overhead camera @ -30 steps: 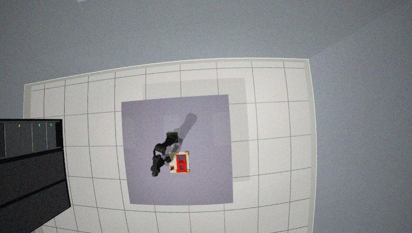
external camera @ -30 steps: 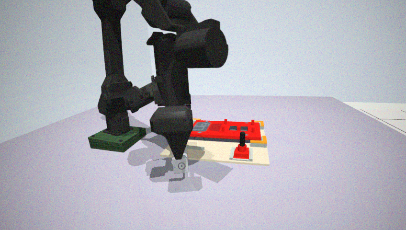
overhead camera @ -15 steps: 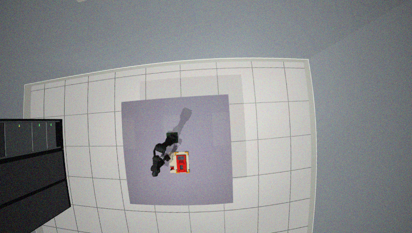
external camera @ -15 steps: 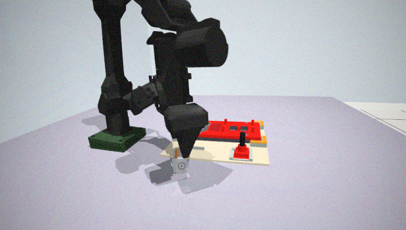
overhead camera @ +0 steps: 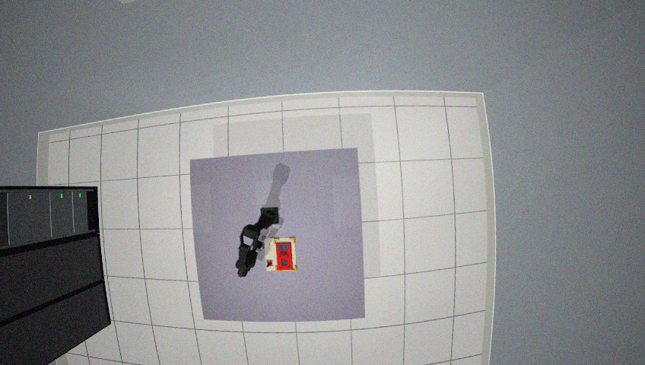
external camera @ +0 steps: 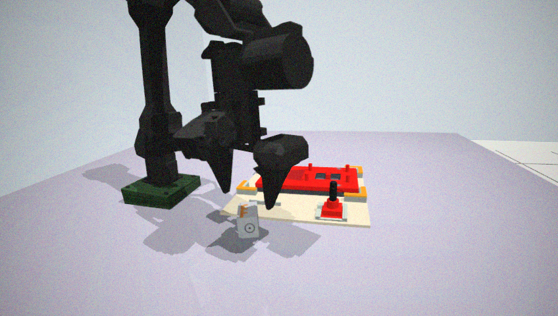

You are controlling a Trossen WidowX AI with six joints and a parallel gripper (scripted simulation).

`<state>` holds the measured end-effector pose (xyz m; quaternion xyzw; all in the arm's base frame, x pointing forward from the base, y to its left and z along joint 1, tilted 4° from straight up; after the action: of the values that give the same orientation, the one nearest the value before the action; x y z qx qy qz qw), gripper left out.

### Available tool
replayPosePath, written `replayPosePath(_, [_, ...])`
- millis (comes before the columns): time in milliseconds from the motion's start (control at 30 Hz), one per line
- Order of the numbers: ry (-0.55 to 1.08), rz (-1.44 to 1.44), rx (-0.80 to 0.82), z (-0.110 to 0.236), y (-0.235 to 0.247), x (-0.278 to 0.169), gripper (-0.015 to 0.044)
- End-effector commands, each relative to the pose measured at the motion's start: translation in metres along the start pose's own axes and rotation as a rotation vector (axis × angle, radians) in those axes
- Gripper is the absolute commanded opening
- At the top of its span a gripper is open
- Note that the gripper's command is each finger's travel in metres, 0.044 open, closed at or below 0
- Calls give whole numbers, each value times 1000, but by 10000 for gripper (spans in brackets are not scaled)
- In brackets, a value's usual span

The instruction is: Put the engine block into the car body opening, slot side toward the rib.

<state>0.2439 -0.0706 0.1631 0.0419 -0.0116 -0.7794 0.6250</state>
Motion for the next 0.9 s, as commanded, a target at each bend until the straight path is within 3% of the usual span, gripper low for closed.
replayPosePath(0, [1, 116, -2, 1, 0, 0, 440])
replayPosePath(867, [3, 1017, -2, 6, 0, 0, 440])
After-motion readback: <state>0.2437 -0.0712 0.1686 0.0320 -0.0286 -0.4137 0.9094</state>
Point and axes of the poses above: the point midway between the two fingers, 35 mm back from their tips, its own z axis back along the fingers, its own y axis across the jaws, x = y × z, the point moved 9 cm from there along z, back along the fingers, and after that the axes turned 4 degrees about z, right-handed, at the moved point
